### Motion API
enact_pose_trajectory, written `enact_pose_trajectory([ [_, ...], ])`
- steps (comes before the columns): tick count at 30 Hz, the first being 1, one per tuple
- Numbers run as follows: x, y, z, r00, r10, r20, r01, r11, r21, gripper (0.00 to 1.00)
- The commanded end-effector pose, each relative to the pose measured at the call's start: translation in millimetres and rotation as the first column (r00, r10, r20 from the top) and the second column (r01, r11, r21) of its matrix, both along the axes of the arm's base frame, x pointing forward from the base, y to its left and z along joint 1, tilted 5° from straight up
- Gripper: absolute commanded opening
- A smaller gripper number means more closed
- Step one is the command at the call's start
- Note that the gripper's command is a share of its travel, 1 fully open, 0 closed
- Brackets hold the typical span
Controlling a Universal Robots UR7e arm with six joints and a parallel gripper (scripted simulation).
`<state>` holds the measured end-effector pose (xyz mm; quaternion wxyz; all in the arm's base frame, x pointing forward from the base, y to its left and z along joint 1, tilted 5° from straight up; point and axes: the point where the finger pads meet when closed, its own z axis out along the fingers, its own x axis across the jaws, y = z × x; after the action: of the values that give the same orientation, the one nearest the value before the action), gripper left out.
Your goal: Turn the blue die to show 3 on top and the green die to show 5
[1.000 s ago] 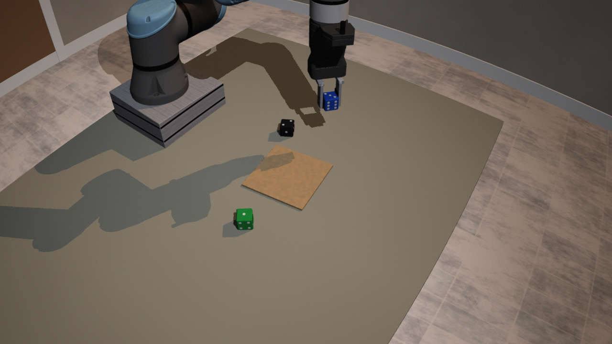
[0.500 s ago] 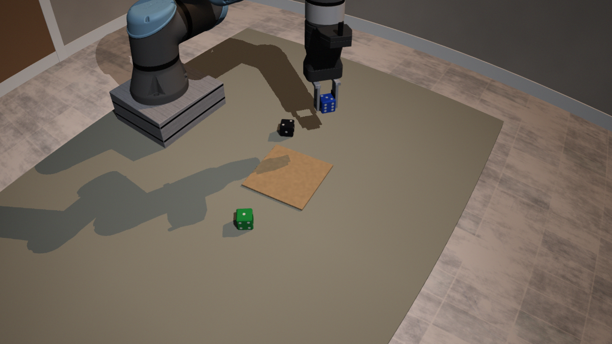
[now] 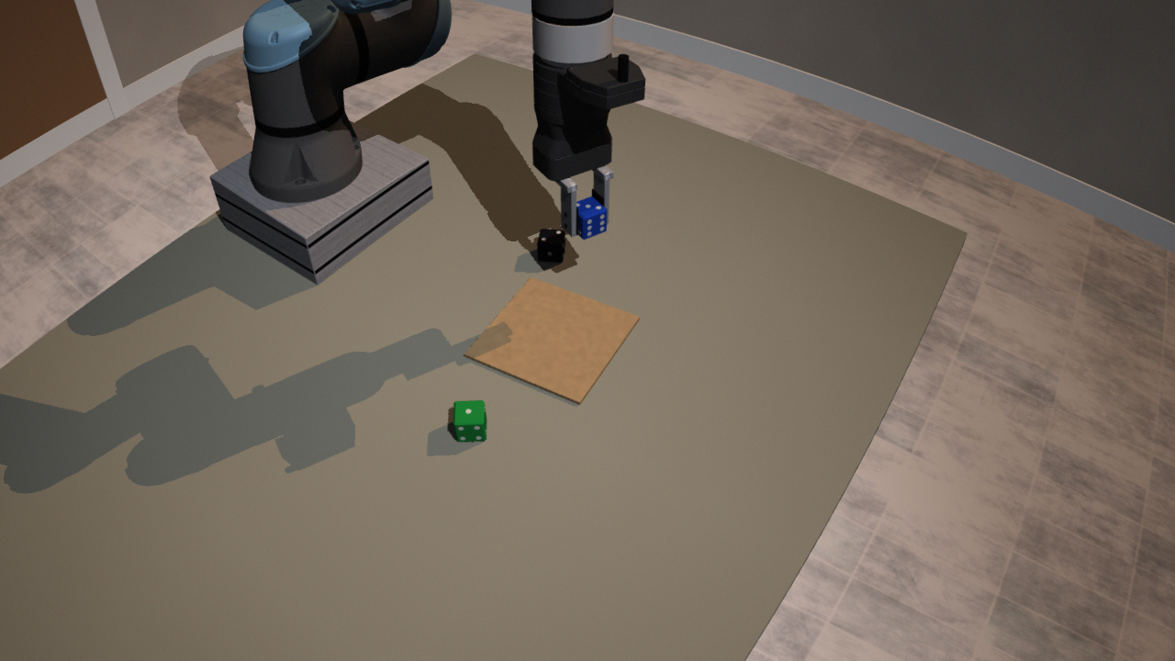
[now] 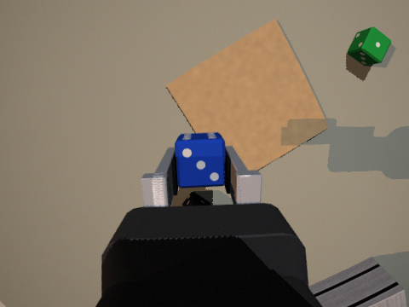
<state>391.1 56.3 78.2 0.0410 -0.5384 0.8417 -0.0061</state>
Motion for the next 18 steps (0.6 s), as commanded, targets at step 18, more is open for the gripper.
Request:
enact_pose_trajectory([
  [18, -35.9, -63.3, -5.0, 0.930, 0.368, 0.010, -0.367, 0.930, -0.031, 0.57],
])
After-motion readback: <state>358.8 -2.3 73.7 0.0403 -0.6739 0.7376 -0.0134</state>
